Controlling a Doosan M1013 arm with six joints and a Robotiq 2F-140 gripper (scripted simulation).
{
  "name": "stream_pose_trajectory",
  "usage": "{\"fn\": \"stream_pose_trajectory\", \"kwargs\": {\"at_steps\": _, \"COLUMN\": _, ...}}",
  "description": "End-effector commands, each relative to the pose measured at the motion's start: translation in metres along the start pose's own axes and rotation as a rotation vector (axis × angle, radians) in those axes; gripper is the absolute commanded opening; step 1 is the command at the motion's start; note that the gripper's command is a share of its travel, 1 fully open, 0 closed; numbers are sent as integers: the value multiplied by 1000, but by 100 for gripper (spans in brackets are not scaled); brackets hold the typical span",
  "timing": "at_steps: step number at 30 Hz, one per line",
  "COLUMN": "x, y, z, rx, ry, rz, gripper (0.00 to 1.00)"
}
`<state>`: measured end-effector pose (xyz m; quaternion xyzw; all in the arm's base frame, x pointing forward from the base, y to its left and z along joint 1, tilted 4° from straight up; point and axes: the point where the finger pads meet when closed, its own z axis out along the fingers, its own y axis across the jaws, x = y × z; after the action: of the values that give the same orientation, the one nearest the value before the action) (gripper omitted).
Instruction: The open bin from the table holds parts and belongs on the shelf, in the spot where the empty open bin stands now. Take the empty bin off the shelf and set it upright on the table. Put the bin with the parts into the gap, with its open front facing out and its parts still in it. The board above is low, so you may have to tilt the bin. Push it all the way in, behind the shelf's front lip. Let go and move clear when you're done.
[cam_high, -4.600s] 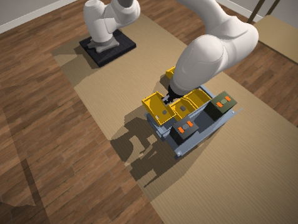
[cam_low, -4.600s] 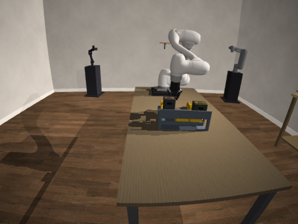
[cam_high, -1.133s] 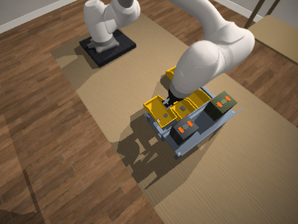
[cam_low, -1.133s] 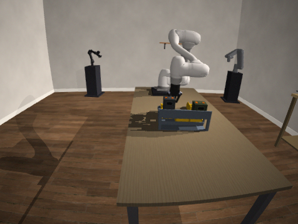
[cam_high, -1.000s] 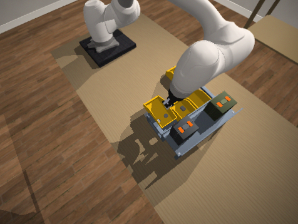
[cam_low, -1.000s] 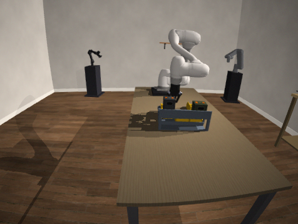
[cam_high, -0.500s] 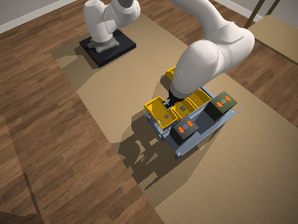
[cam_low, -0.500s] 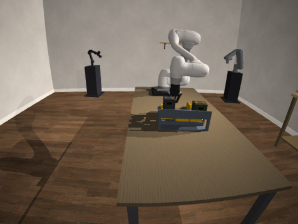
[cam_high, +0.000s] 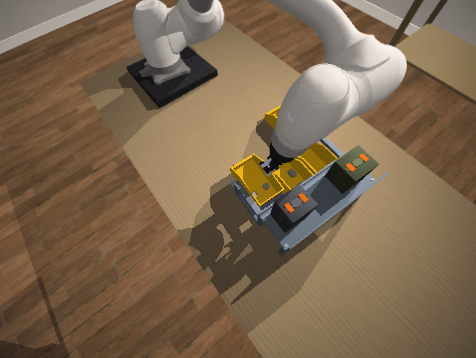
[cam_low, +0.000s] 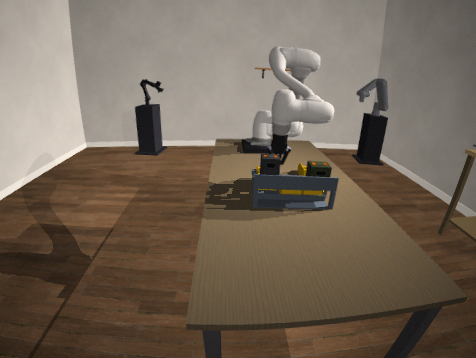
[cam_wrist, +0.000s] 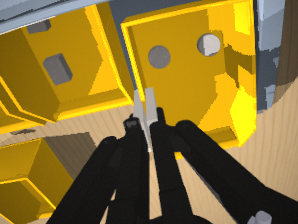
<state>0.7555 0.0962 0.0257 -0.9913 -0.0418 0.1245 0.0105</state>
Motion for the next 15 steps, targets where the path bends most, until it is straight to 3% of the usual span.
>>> {"fn": "stream_pose_trajectory", "kwargs": {"at_steps": 1, "x": 0, "y": 0, "z": 0, "rx": 0, "ry": 0, "rz": 0, "gripper": 10}}
{"fn": "stream_pose_trajectory", "kwargs": {"at_steps": 15, "x": 2, "y": 0, "z": 0, "rx": 0, "ry": 3, "rz": 0, "gripper": 10}}
